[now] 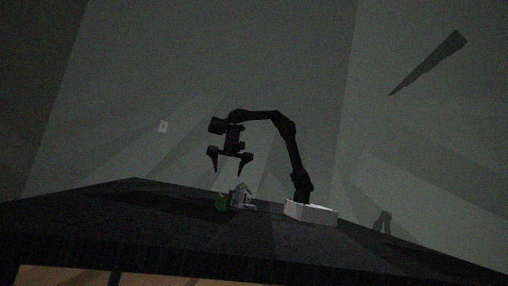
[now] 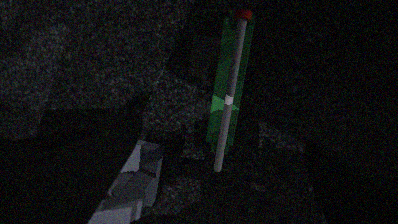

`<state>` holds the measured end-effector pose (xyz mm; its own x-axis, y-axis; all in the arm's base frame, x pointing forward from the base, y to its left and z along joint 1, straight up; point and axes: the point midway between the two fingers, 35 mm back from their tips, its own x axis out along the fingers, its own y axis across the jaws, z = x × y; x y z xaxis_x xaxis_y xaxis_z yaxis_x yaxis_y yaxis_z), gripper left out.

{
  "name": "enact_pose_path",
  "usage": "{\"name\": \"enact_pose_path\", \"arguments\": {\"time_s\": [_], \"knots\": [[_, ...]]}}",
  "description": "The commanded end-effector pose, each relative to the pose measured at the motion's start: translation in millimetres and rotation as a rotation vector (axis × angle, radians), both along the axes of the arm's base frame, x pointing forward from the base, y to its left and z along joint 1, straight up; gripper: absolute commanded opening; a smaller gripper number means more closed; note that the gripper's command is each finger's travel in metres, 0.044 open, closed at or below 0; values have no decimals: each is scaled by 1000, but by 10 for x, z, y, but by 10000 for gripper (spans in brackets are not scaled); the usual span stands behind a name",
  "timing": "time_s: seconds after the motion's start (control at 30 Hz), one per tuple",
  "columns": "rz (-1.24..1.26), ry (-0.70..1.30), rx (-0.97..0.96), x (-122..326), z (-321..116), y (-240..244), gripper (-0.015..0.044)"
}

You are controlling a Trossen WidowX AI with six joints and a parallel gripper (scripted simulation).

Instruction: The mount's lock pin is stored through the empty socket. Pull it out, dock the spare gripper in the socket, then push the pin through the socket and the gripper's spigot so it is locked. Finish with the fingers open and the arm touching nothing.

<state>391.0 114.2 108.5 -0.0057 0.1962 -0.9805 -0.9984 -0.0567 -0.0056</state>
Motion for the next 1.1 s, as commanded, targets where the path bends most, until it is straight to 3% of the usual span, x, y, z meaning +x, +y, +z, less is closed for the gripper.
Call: {"name": "enact_pose_path", "arguments": {"time_s": [0.0, 0.2, 0.5, 0.87, 1.07], "knots": [[0, -8, 1, 1, 244, -2, 440], [-23, -11, 1, 3, 326, -32, 440], [-1043, 101, -70, -305, 237, -1369, 440], [-1999, 171, -99, -985, 94, -2316, 440], [-2074, 175, -100, -1041, 81, -2365, 440]]}}
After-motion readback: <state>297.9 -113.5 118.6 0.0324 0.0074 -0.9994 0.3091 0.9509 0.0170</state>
